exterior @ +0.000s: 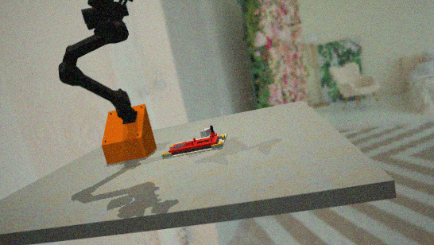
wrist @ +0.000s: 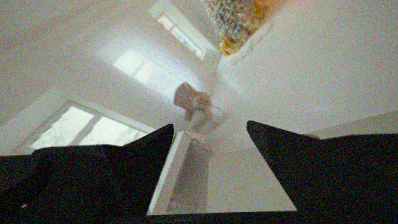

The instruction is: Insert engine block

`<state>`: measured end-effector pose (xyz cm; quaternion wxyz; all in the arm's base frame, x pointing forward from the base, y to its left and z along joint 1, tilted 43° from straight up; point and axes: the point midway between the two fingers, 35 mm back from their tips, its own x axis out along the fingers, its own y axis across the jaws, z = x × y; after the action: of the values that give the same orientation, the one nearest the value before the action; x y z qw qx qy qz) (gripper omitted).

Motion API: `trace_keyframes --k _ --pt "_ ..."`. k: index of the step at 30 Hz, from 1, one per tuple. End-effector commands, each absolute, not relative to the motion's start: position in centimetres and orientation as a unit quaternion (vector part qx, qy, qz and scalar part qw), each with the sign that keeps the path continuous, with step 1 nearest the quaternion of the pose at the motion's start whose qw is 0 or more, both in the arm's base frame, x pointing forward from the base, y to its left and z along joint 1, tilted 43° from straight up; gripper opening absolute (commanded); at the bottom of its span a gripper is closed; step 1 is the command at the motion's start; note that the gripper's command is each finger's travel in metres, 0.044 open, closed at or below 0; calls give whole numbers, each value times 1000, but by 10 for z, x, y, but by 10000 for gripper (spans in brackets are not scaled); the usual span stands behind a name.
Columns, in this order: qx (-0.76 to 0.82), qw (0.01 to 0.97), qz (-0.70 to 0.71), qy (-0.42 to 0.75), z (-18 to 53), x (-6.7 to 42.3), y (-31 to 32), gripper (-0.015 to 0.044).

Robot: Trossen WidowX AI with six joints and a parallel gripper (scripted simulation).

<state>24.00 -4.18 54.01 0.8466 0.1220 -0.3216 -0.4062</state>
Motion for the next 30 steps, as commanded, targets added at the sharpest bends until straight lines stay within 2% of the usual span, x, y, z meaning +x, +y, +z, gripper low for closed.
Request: trace_keyframes --k 1,5,11,30 --pt "122 847 -406 -322 540 240 -42 426" --pt "97 860 -385 -321 539 254 -34 440" --pt "68 898 -339 -271 513 312 -1 440" --pt "-28 972 -225 -55 355 443 91 440"
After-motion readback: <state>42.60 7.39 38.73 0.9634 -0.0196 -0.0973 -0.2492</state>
